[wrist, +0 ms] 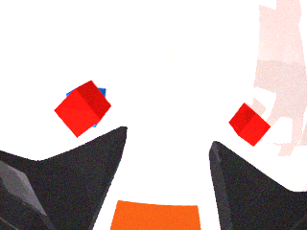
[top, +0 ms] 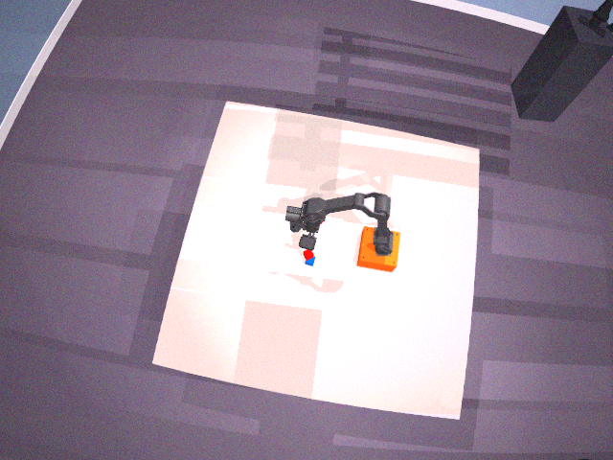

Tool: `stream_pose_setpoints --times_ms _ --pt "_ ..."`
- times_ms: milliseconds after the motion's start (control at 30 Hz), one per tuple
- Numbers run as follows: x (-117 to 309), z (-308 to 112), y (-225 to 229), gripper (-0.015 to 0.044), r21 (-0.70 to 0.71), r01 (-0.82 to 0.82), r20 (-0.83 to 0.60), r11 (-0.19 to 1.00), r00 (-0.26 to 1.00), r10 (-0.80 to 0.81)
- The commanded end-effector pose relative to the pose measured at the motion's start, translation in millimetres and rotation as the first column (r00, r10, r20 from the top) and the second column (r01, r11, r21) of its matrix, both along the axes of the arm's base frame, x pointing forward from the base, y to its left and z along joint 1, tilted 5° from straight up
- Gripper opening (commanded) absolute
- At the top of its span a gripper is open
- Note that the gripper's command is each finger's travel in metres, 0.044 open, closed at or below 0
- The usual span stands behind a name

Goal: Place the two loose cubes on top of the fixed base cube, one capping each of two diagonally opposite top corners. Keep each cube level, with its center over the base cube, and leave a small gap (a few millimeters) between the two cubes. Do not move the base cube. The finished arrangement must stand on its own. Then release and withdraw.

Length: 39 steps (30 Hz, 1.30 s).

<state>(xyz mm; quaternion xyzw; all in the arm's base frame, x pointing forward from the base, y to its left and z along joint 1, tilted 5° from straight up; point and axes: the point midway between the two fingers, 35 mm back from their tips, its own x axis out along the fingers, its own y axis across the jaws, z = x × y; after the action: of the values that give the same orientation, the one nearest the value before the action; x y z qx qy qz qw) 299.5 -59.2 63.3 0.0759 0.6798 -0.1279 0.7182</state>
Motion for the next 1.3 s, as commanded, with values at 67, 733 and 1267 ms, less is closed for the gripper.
stream_pose_setpoints --times_ms 67,733,1267 --pt "-7.9 14.9 -31.3 0.0265 -0.015 -0.356 -0.015 0.934 0.935 0.356" --pt "-44.9 37.5 -96.7 0.0265 -0.012 -0.925 -0.106 0.381 0.38 0.919" --pt "-44.3 30.9 -98.2 0.0265 -0.011 -0.927 -0.107 0.374 0.373 0.922"
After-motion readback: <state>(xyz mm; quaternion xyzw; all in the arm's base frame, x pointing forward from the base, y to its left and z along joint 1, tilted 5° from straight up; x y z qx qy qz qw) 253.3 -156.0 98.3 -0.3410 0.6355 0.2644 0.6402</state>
